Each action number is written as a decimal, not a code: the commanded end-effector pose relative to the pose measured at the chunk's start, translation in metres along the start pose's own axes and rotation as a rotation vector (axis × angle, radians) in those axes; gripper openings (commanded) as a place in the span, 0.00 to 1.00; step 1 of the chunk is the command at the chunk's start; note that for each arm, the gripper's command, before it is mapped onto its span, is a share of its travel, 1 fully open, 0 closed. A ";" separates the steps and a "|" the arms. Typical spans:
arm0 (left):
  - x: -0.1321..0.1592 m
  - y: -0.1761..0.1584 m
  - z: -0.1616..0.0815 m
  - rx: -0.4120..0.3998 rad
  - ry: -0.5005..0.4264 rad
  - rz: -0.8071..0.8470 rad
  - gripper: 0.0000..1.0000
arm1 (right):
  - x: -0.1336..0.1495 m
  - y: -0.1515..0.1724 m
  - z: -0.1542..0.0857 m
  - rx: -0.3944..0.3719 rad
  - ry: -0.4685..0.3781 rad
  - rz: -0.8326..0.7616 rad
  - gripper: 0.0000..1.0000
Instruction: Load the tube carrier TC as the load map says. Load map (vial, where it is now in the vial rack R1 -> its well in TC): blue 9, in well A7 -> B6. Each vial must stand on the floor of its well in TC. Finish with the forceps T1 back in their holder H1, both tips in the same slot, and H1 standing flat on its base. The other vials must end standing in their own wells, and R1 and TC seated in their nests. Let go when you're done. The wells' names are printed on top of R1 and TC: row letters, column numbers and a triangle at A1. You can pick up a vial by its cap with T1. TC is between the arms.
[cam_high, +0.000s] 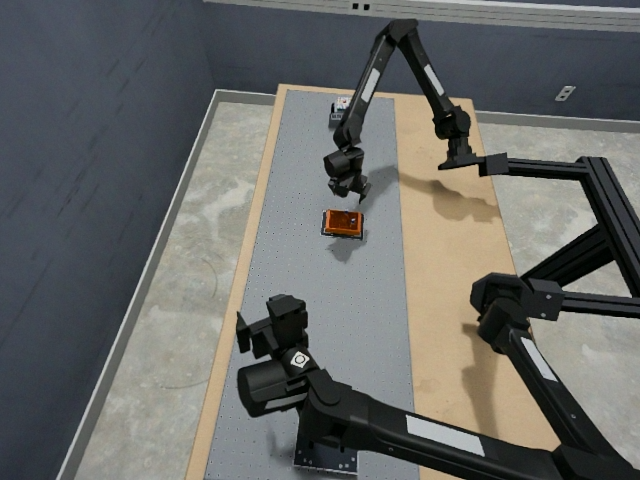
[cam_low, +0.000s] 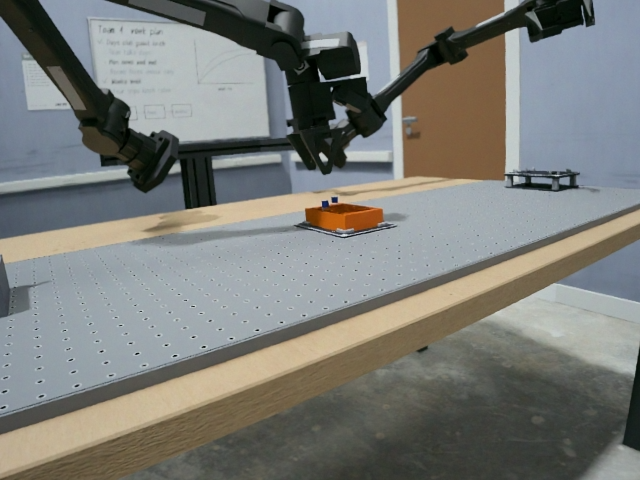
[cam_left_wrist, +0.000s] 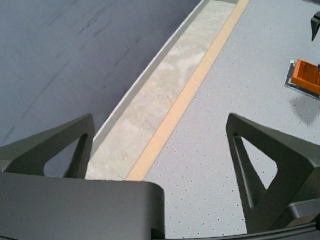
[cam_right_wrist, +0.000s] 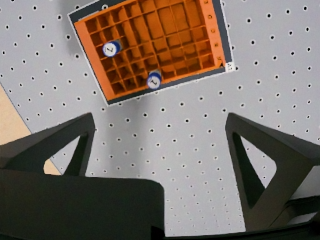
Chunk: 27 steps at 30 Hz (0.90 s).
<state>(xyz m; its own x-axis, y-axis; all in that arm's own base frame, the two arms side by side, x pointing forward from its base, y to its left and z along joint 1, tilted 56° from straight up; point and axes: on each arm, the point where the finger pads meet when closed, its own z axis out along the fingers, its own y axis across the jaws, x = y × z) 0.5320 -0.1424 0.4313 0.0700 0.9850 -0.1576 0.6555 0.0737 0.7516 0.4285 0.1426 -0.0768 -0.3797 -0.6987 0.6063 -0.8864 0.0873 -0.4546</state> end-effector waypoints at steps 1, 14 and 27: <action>-0.003 0.002 -0.003 -0.006 -0.005 0.003 1.00 | -0.002 -0.001 -0.004 0.006 -0.007 0.001 1.00; -0.003 0.002 -0.003 -0.006 -0.005 0.003 1.00 | -0.002 -0.001 -0.004 0.006 -0.007 0.001 1.00; -0.005 0.010 -0.008 -0.024 -0.010 0.001 1.00 | 0.031 -0.014 -0.033 0.013 0.006 0.186 0.23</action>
<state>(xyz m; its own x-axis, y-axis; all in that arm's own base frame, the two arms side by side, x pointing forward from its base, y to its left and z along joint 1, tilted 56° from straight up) 0.5320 -0.1424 0.4313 0.0700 0.9850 -0.1576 0.6555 0.0737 0.7516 0.4257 0.1461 -0.0418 -0.4777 -0.6902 0.5435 -0.8322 0.1572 -0.5318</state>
